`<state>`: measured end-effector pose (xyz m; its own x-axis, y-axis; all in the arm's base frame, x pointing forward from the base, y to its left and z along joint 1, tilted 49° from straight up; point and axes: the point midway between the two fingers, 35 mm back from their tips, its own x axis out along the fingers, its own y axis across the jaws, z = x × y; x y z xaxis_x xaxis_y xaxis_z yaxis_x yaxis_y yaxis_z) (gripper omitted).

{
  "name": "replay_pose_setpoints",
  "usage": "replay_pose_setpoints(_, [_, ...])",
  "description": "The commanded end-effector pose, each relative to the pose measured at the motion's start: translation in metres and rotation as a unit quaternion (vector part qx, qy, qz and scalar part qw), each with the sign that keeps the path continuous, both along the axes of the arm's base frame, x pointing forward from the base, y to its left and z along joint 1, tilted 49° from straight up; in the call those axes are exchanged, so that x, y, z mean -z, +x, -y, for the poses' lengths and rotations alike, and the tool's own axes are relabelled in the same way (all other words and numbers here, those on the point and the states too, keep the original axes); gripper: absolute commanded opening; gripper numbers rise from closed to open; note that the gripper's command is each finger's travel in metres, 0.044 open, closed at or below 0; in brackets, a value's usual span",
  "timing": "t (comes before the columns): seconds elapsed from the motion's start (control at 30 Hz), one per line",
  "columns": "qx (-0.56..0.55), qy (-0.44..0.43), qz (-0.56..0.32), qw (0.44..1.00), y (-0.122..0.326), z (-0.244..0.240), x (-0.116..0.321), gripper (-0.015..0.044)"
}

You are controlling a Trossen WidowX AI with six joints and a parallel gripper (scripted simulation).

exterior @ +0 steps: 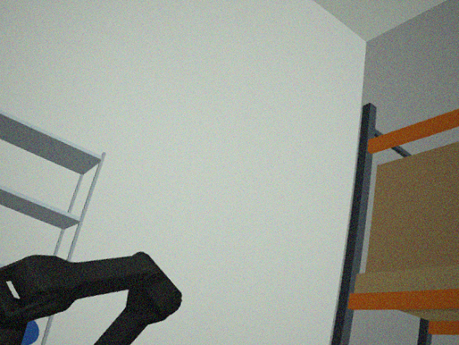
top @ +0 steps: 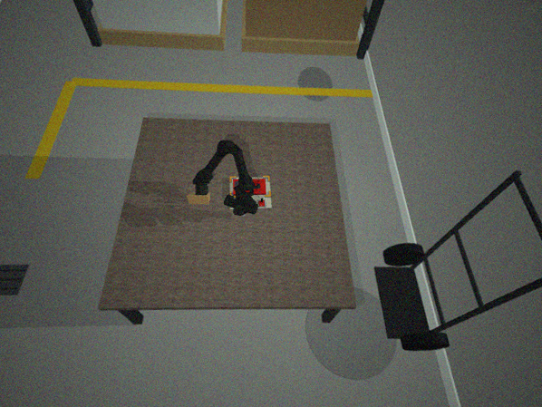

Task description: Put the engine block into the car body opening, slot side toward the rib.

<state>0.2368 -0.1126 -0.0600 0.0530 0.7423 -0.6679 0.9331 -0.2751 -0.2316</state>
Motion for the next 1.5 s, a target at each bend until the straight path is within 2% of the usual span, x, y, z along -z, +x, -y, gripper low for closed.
replay_pose_setpoints(0.0, [-0.002,-0.004,0.003,1.000,0.002,0.011,-0.007,0.0000])
replay_pose_setpoints(0.87, [-0.003,-0.003,0.002,1.000,-0.004,0.067,-0.066,0.0000])
replay_pose_setpoints(1.07, [-0.003,-0.003,0.002,1.000,-0.008,0.061,-0.048,0.0000])
replay_pose_setpoints(1.47, [-0.012,-0.036,-0.008,0.999,-0.005,0.061,-0.052,0.0000])
